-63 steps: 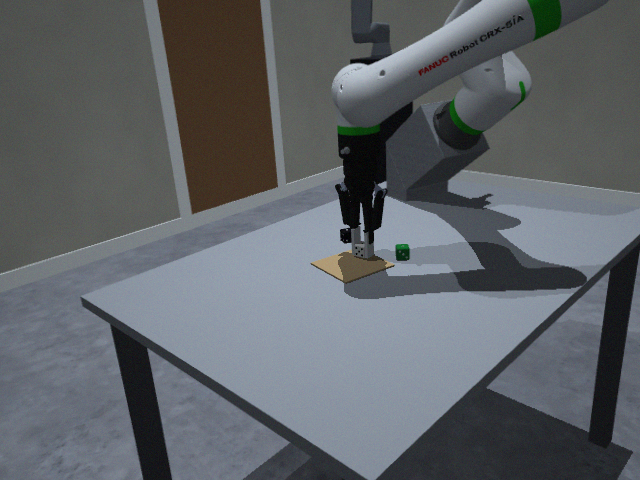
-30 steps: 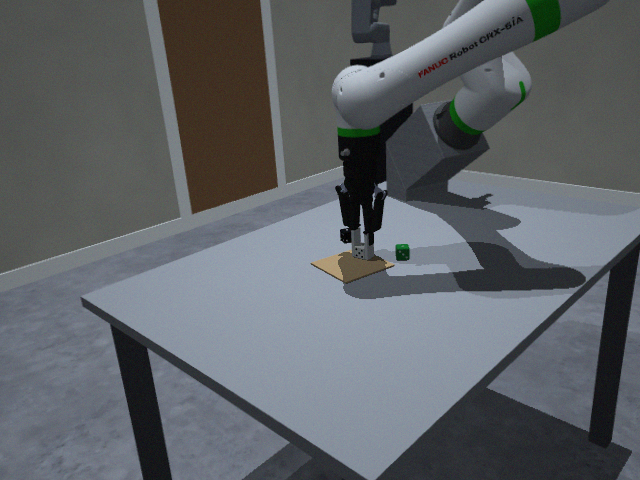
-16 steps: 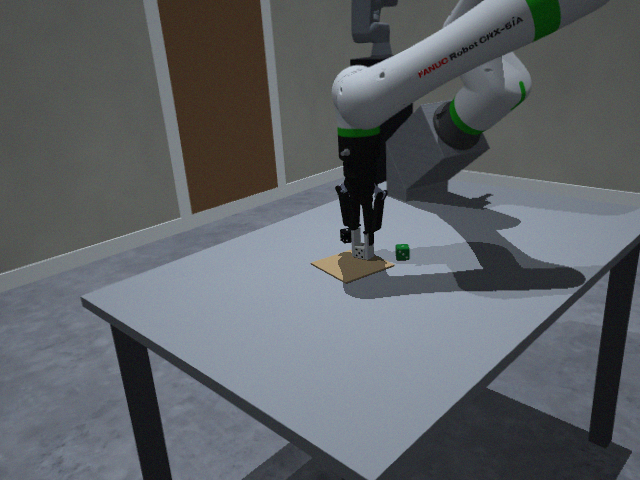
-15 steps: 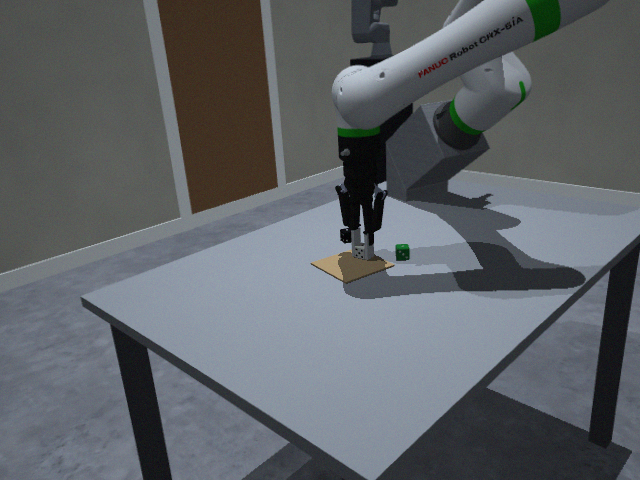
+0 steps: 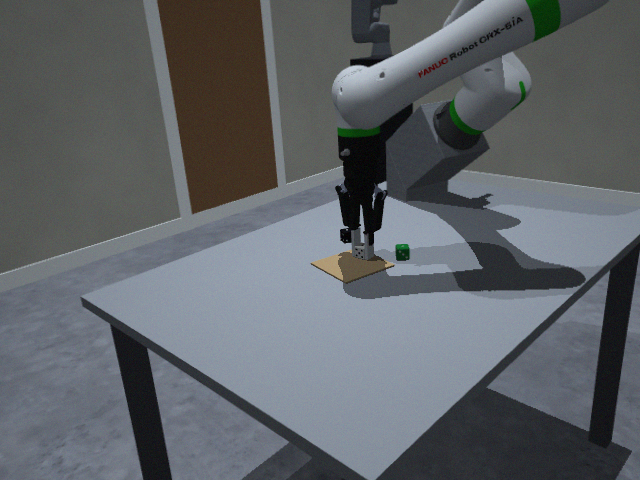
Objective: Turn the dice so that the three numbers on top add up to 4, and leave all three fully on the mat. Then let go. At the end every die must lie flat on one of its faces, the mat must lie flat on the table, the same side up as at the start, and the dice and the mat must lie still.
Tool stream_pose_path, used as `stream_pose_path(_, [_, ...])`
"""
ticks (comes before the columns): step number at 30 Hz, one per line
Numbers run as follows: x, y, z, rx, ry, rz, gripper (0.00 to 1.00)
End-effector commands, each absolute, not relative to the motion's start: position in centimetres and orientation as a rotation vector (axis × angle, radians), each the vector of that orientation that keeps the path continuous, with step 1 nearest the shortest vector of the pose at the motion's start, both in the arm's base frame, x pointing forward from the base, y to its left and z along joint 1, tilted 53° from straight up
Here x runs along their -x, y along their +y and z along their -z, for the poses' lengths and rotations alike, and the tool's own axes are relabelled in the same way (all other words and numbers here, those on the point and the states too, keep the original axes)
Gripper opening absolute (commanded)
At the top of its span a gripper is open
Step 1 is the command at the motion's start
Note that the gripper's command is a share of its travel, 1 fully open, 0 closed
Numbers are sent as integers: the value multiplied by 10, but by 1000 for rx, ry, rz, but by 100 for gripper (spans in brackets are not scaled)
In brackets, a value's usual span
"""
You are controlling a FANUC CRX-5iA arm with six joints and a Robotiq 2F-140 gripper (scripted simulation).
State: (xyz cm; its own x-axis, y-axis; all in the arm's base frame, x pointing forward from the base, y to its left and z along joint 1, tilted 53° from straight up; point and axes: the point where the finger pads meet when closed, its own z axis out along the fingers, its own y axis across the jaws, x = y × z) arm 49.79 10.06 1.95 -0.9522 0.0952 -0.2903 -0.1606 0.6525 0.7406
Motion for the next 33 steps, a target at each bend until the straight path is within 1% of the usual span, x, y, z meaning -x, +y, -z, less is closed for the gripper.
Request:
stream_pose_path(1, [-498, 100, -19, 52, 2569, -1194, 16])
stream_pose_path(6, [-498, 100, -19, 52, 2569, -1194, 16])
stream_pose_path(7, [-498, 100, -19, 52, 2569, -1194, 18])
stream_pose_path(9, [-498, 100, -19, 52, 2569, -1194, 18])
stream_pose_path(10, [-498, 100, -19, 52, 2569, -1194, 21])
stream_pose_path(14, [-498, 100, -19, 52, 2569, -1194, 21])
stream_pose_path(15, [-498, 100, -19, 52, 2569, -1194, 23])
stream_pose_path(17, [-498, 100, -19, 52, 2569, -1194, 23])
stream_pose_path(18, [-498, 100, -19, 52, 2569, -1194, 26])
stream_pose_path(20, [-498, 100, -19, 52, 2569, -1194, 26])
stream_pose_path(21, [-498, 100, -19, 52, 2569, -1194, 28])
stream_pose_path(33, [-498, 100, -20, 52, 2569, -1194, 28])
